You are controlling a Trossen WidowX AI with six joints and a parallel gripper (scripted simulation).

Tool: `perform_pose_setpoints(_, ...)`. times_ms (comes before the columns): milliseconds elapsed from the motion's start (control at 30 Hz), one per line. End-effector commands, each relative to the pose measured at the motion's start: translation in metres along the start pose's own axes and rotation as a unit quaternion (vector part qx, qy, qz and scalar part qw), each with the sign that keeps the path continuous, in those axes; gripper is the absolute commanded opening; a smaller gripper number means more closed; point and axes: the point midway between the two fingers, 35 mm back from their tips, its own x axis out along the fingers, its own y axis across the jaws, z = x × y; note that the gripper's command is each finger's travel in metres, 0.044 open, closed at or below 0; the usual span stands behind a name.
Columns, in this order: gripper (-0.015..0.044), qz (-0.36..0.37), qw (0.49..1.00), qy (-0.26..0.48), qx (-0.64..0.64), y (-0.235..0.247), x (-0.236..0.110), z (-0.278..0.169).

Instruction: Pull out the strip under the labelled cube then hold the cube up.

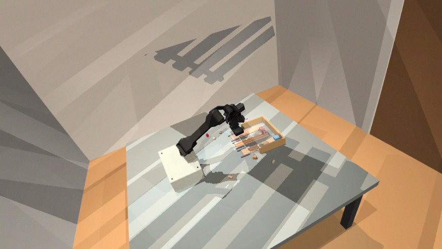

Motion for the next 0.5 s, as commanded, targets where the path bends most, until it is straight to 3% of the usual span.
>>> perform_pose_setpoints(0, 0.0, -0.02, 0.999, 0.043, 0.014, -0.008, 0.008, 0.002)
perform_pose_setpoints(467, 0.0, -0.019, 0.999, 0.043, 0.014, -0.009, 0.021, 0.001)
